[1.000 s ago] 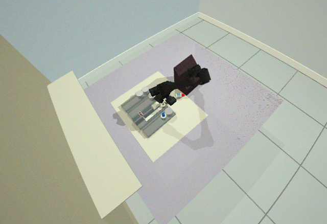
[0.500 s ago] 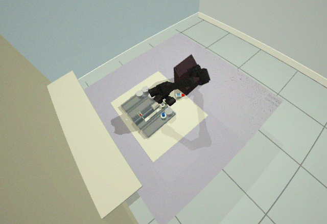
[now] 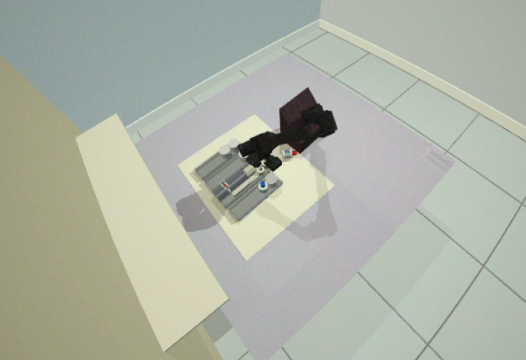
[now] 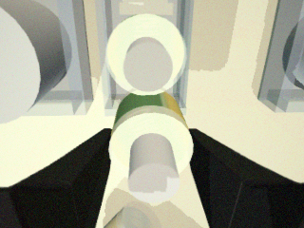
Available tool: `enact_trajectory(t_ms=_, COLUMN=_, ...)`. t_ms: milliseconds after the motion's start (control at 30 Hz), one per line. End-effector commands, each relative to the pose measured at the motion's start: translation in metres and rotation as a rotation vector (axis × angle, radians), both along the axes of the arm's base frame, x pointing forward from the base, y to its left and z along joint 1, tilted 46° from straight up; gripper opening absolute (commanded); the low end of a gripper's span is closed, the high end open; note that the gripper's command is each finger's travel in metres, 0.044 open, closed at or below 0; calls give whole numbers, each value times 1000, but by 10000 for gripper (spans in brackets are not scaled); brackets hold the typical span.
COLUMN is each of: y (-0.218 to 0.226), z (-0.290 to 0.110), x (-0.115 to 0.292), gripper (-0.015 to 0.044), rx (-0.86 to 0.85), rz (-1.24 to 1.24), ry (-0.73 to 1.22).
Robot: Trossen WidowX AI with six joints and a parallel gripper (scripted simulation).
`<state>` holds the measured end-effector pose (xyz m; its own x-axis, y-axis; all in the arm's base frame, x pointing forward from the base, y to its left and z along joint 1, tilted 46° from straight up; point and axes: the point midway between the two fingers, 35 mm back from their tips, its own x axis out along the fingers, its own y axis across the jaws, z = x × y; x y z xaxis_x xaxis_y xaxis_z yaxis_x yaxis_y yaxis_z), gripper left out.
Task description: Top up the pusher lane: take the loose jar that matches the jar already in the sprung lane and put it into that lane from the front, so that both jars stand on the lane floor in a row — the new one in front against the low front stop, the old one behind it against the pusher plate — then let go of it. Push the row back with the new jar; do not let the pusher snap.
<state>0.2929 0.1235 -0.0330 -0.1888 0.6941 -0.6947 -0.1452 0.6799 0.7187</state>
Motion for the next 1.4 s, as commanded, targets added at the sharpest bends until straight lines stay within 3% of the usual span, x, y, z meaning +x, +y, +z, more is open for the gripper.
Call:
enact_trajectory(t_ms=0, y=2, z=3, x=9, gripper=0, rx=10, rz=-3, ry=-25)
enact_trajectory(t_ms=1367, y=4, z=7, x=25, gripper=0, rx=10, rz=-3, ry=-26)
